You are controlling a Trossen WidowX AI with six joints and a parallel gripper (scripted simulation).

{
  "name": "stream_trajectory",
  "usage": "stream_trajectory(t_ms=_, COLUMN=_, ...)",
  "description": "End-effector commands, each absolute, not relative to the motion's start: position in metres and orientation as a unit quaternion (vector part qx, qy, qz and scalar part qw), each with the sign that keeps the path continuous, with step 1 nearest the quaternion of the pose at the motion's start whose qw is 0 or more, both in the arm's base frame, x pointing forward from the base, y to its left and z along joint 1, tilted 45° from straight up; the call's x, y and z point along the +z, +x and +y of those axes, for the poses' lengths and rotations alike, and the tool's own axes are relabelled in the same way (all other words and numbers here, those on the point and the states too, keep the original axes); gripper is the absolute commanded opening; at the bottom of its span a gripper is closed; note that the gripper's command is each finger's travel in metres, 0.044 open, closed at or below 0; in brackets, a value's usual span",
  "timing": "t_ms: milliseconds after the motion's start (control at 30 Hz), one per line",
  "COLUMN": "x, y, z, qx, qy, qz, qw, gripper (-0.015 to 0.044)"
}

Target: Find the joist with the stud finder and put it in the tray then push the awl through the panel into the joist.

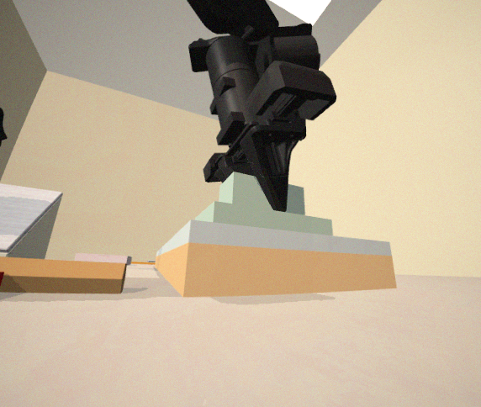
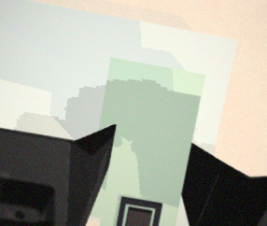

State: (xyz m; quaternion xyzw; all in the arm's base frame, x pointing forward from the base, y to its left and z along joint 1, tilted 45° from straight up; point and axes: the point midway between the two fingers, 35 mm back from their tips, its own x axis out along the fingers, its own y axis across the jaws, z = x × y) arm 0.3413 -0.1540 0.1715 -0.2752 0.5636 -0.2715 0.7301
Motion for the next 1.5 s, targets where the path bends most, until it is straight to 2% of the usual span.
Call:
stream_trajectory(t_ms=0, x=0.176, y=0.343, z=-0.149, qx=-0.271, qy=-0.274, qz=0.564, qw=0.731, gripper=0.0000)
stream_trajectory(t_ms=800, x=0.242, y=0.346, z=-0.085, qx=-0.271, qy=-0.276, qz=0.565, qw=0.729, gripper=0.0000)
stream_trajectory(t_ms=1200, x=0.175, y=0.381, z=-0.004, qx=-0.139, qy=-0.334, qz=0.598, qw=0.715, gripper=0.0000)
stream_trajectory(t_ms=1467, x=0.120, y=0.387, z=0.064, qx=-0.040, qy=-0.380, qz=0.617, qw=0.688, gripper=0.0000)
